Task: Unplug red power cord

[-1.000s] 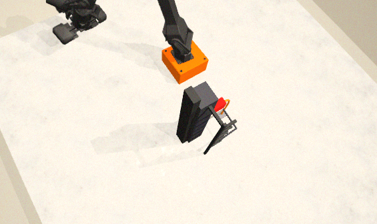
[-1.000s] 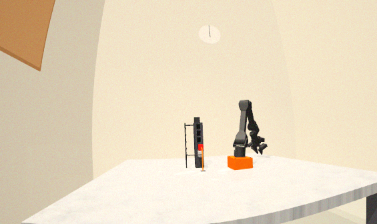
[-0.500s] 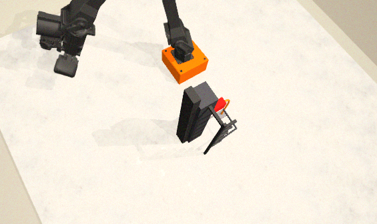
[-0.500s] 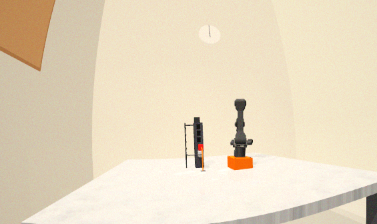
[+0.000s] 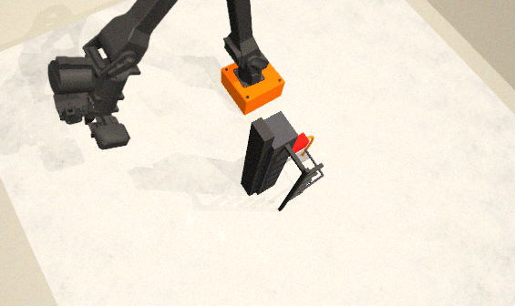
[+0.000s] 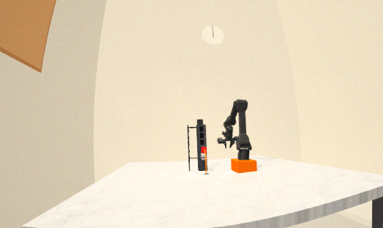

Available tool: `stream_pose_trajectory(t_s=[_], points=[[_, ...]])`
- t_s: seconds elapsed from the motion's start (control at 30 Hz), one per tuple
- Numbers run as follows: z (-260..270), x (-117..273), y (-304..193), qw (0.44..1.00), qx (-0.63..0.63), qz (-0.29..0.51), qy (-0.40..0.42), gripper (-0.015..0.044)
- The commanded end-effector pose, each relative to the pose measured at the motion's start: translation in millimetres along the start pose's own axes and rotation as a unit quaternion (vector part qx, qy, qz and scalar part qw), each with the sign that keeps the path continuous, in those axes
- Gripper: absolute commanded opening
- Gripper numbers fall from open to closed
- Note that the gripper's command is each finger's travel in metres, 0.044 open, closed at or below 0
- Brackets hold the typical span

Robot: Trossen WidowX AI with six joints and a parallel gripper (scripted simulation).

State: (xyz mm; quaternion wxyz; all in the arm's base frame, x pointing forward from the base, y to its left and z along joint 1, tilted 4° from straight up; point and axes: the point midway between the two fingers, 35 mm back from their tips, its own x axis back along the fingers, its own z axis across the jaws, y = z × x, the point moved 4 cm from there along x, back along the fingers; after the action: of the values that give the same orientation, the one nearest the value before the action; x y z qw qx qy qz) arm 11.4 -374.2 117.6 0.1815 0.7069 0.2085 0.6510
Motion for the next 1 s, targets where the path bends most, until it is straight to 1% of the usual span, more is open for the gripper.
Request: stream_pose_trajectory(t_s=[0.0,0.23,0.47,0.7,0.97], points=[[41.7,19.4,18.6,0.996,0.061,-0.043,0.041,0.016],[120.5,57.8,31.7,0.973,0.169,-0.105,0.116,0.016],[192.3,105.7,28.6,0.931,0.264,-0.165,0.189,0.016],[254.0,160.9,11.8,0.874,0.345,-0.221,0.261,0.016],[310.7,232.6,-23.3,0.789,0.425,-0.281,0.343,0.016]])
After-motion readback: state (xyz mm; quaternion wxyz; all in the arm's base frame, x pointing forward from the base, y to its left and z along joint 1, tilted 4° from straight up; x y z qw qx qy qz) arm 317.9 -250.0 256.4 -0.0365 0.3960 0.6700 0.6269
